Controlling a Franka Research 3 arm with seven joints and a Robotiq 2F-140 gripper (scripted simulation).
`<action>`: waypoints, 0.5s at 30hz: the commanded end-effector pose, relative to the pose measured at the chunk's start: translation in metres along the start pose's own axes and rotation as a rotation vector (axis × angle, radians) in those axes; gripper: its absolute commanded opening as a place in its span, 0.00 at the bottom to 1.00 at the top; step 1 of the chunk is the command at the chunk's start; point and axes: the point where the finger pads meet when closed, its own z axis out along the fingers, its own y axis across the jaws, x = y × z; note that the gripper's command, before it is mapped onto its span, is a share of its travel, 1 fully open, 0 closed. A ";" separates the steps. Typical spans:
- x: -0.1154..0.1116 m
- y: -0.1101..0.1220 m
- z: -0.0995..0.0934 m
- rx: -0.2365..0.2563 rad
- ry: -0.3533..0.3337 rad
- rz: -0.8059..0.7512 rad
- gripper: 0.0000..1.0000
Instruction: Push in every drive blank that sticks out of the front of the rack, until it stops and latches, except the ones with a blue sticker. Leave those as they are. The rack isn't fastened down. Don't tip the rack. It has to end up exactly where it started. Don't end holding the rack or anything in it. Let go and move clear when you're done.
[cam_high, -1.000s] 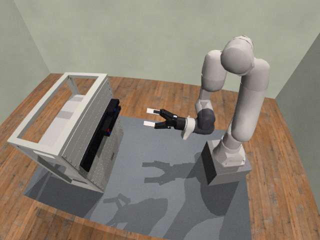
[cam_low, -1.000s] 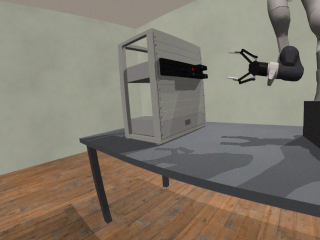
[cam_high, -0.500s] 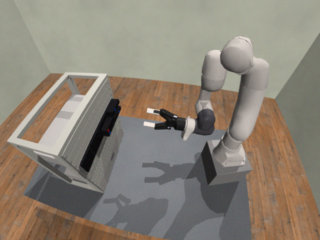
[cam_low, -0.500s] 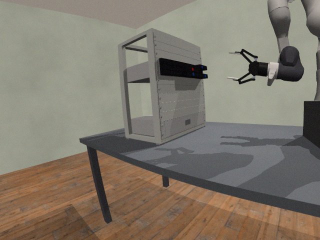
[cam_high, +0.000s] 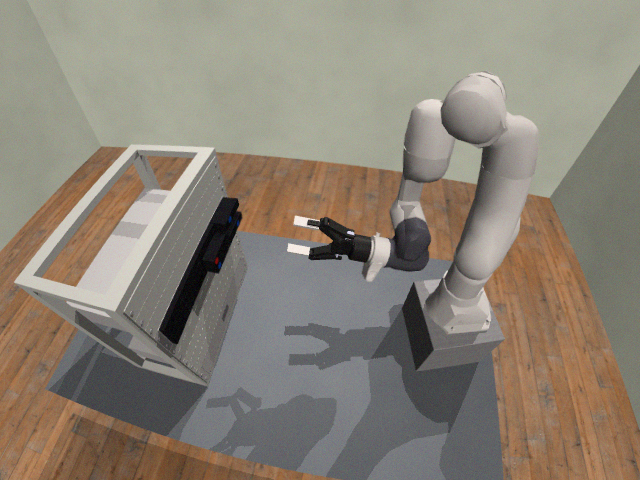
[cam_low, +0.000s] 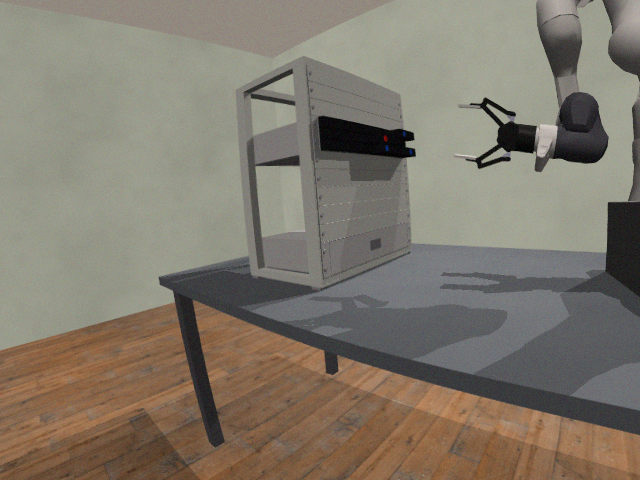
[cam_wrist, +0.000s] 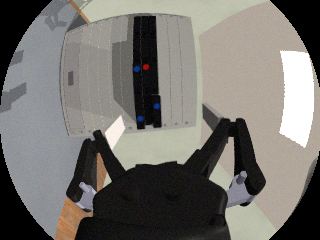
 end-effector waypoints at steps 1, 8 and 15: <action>0.003 -0.001 -0.003 0.151 -0.072 -0.003 1.00; 0.004 -0.002 -0.003 0.153 -0.072 0.002 1.00; 0.005 -0.002 -0.003 0.156 -0.072 0.008 1.00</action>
